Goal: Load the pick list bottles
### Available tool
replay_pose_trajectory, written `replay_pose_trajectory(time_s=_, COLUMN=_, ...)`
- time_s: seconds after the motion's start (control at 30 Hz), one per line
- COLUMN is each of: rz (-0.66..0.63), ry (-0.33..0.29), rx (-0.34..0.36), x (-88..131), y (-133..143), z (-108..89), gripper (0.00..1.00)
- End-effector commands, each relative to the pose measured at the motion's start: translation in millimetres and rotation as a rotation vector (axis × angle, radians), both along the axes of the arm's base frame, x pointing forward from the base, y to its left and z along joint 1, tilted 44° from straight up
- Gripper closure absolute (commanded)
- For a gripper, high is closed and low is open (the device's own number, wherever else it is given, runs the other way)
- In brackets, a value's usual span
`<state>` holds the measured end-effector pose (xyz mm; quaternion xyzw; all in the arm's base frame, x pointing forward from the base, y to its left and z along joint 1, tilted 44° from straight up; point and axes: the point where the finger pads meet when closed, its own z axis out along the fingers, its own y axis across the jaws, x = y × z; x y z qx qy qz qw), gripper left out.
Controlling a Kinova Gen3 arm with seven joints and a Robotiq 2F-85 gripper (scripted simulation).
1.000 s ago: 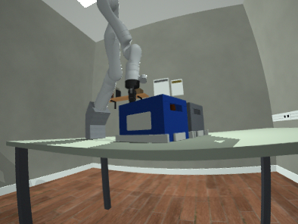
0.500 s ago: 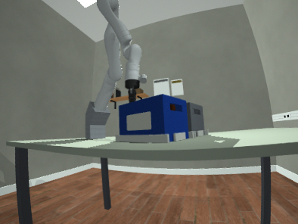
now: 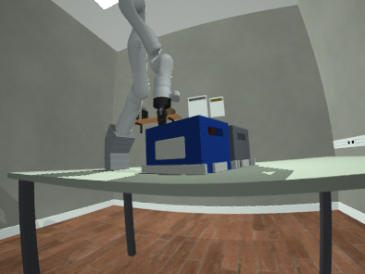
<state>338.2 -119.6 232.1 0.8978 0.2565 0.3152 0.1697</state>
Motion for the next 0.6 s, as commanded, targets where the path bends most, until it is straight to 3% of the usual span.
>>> replay_pose_trajectory(time_s=0.0, rz=-0.004, ry=-0.027, rx=-0.01, x=-0.5, y=0.2, z=-0.5, gripper=0.61)
replay_pose_trajectory(time_s=0.57, rz=-0.004, ry=-0.027, rx=-0.01, x=-0.5, y=0.2, z=-0.5, gripper=0.63)
